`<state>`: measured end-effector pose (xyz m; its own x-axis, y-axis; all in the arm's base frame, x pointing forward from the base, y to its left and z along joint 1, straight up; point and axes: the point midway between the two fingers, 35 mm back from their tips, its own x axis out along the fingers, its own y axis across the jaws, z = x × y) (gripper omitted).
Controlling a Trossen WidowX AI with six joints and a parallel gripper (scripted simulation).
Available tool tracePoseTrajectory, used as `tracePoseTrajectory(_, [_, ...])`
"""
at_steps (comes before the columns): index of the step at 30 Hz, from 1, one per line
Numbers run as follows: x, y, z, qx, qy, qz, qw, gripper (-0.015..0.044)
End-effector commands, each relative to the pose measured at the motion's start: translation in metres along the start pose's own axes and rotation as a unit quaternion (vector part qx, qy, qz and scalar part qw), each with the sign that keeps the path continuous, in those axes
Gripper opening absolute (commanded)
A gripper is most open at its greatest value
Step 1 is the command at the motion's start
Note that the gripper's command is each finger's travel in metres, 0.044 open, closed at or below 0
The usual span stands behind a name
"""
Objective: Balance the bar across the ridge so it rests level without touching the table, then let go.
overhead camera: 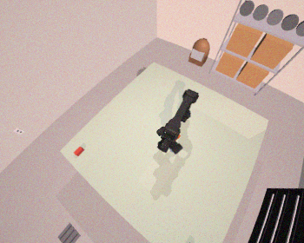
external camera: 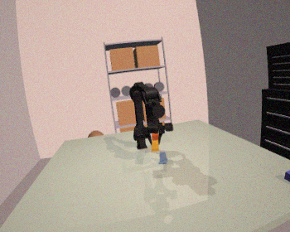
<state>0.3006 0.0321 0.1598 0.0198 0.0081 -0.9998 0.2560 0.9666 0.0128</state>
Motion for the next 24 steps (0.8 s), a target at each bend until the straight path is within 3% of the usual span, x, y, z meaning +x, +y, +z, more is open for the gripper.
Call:
tracePoseTrajectory(1, [-0.003, 0.015, -0.002, 0.049, -0.005, 0.0, 0.999, 0.0])
tracePoseTrajectory(6, [-0.003, 0.03, -0.007, 0.107, -0.005, 0.001, 0.994, 0.0])
tracePoseTrajectory(24, [0.021, 0.03, -0.006, 0.108, -0.005, 0.001, 0.994, 0.0])
